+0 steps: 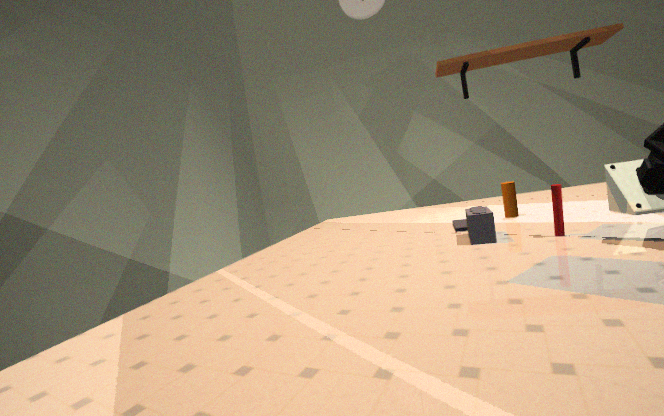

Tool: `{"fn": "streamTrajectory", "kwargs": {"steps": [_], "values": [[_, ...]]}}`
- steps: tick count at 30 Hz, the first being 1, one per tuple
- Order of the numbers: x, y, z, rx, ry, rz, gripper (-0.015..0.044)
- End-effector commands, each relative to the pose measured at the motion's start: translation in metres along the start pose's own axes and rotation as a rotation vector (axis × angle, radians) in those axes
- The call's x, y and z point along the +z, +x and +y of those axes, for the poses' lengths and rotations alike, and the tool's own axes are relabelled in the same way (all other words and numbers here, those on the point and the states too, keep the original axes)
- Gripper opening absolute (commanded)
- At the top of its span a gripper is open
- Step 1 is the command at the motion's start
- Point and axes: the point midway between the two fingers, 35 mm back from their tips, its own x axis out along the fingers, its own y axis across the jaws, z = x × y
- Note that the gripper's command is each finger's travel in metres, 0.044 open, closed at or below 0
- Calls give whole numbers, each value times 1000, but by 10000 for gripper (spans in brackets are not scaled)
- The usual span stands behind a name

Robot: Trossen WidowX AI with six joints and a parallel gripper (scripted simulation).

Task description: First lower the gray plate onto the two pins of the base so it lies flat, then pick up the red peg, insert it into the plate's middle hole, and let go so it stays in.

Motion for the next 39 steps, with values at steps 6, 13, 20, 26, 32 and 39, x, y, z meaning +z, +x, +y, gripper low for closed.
{"fn": "streamTrajectory", "kwargs": {"steps": [6, 13, 20, 26, 32, 39], "values": [[11, 23, 0, 58, 55, -88, 440], [68, 85, 4, 220, 1, -384, 440], [147, 129, 23, 402, -98, -648, 440], [222, 147, 56, 599, -184, -835, 440], [293, 144, 99, 790, -313, -976, 440], [370, 119, 162, 1012, -518, -1126, 440]]}}
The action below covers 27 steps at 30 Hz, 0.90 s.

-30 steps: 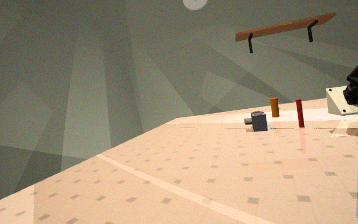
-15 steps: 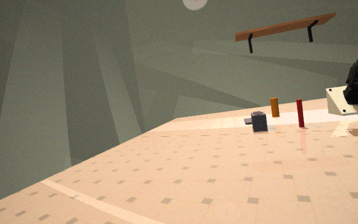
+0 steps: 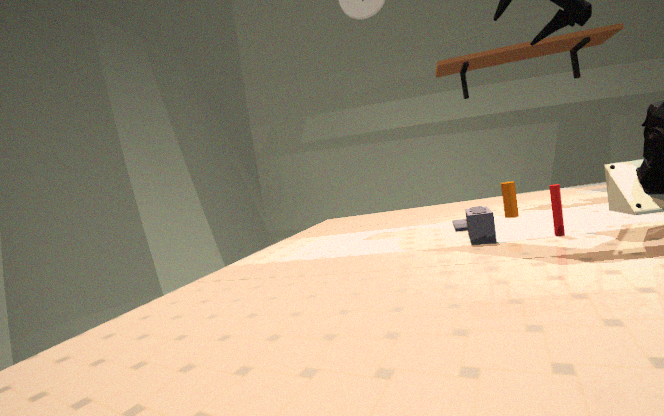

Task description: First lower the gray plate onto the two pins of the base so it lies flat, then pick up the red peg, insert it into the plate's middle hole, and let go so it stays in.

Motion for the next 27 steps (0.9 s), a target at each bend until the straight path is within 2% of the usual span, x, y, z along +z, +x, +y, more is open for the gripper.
{"fn": "streamTrajectory", "kwargs": {"steps": [1, 8, 15, 22, 27], "values": [[31, 50, 2, 166, -63, -73, 440], [98, 136, 32, 479, -197, -182, 440], [165, 203, 95, 796, -346, -238, 440], [172, 213, 109, 831, -355, -239, 440], [181, 244, 153, 861, -316, -232, 440]]}}
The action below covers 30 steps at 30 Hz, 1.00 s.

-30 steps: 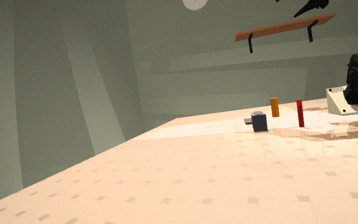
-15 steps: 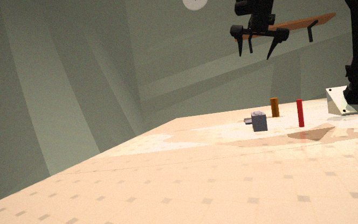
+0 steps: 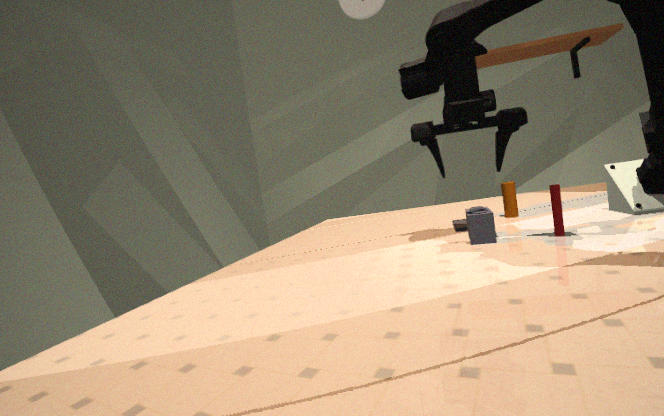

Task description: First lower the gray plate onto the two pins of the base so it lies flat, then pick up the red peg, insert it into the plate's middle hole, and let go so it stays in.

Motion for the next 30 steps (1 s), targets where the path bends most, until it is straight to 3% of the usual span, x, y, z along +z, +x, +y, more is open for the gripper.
{"fn": "streamTrajectory", "kwargs": {"steps": [1, 30], "values": [[6, 32, 5, 31, 20, -14, 440], [5, 78, 4, 31, 20, -14, 440]]}}
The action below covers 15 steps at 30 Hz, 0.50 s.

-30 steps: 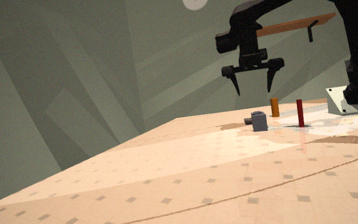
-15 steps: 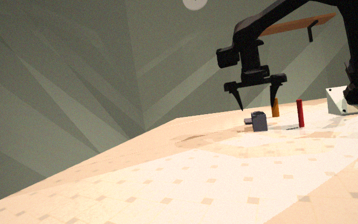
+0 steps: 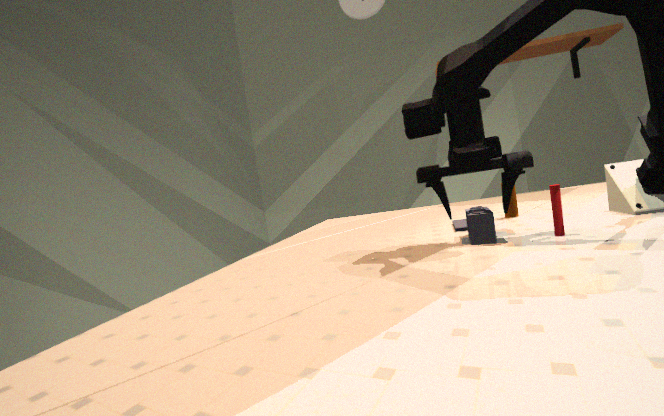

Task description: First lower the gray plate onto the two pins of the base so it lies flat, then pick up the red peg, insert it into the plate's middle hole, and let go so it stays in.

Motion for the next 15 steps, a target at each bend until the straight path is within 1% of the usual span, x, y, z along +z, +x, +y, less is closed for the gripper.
{"fn": "streamTrajectory", "kwargs": {"steps": [1, 15], "values": [[0, 7, 0, 1, 4, -5, 440], [1, 29, 1, 0, 3, -7, 440]]}}
